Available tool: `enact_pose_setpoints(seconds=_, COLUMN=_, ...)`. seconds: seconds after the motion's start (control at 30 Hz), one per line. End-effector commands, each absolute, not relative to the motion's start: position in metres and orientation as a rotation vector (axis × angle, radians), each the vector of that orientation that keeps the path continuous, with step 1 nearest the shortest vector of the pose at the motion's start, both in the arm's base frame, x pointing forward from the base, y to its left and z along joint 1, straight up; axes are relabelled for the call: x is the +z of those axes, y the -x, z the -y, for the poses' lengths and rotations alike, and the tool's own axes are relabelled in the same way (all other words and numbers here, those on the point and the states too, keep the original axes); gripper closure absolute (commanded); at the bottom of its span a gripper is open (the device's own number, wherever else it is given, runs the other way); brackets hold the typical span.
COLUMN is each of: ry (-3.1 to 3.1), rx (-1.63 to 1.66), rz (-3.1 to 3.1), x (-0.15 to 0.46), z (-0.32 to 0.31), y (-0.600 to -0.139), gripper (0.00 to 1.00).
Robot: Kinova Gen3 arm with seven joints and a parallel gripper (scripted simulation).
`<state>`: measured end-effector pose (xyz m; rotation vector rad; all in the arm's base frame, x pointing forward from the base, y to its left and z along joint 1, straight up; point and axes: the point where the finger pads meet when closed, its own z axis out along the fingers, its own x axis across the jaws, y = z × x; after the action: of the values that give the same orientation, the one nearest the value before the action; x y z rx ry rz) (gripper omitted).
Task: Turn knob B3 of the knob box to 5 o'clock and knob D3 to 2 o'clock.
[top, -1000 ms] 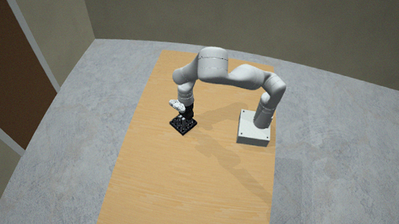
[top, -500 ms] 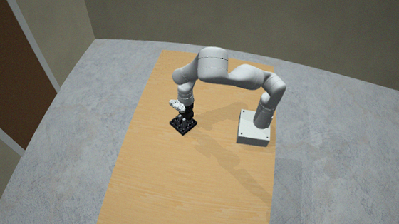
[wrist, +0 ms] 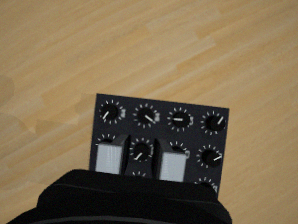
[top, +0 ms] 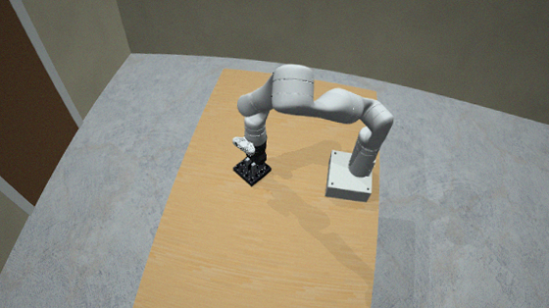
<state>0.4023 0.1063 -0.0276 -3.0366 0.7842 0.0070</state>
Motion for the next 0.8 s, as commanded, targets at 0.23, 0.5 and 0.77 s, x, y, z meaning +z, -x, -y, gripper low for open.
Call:
enact_pose_setpoints(seconds=0.23, ry=3.036, rx=0.005, rz=-0.784, x=-0.025, z=-0.106, y=-0.403, gripper=0.54)
enact_pose_setpoints(seconds=0.5, ry=3.036, rx=0.005, rz=-0.784, x=-0.011, z=-0.106, y=-0.403, gripper=0.54)
enact_pose_setpoints(seconds=0.77, ry=3.036, rx=0.005, rz=-0.784, x=0.008, z=-0.106, y=-0.403, gripper=0.54)
